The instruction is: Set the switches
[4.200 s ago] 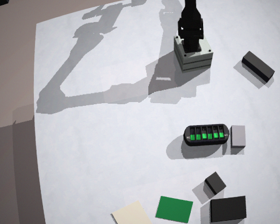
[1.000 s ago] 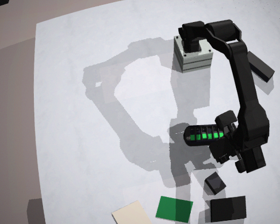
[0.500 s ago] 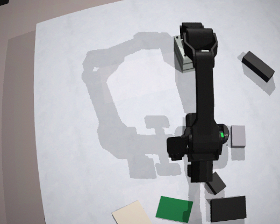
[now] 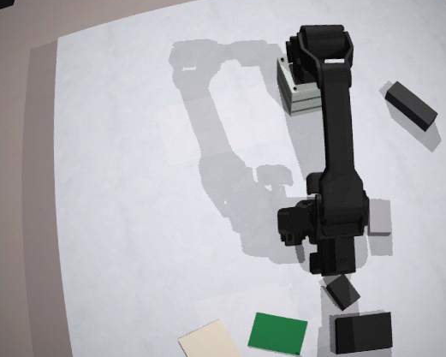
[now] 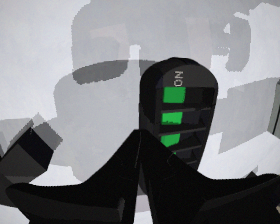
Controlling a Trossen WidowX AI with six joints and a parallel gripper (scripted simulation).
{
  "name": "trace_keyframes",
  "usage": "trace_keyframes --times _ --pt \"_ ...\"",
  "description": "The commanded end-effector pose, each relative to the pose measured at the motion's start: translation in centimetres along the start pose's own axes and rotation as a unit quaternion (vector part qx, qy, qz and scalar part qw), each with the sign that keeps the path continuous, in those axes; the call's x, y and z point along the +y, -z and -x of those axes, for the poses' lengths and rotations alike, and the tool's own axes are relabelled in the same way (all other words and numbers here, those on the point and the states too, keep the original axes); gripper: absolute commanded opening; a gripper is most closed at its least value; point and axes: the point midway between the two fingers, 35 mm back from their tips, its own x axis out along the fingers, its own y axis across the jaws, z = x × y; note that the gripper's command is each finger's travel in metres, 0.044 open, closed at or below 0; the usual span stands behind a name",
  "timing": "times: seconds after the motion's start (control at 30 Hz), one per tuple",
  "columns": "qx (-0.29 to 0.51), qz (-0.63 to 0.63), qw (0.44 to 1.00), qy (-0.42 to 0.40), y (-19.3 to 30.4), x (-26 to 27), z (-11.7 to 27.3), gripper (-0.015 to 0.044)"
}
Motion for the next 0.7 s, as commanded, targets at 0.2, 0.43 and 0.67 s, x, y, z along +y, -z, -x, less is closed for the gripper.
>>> trace_keyframes --times 0.2,0.43,0.67 --pt "-0.009 0.003 0.994 -0.107 4.4 -3.9 -0.2 0.0" --pt "0.003 0.002 0.984 -0.179 6.6 -7.6 -1.2 0.0" --pt "0.021 -0.002 0.972 -0.233 7.8 -10.9 -2.4 0.0"
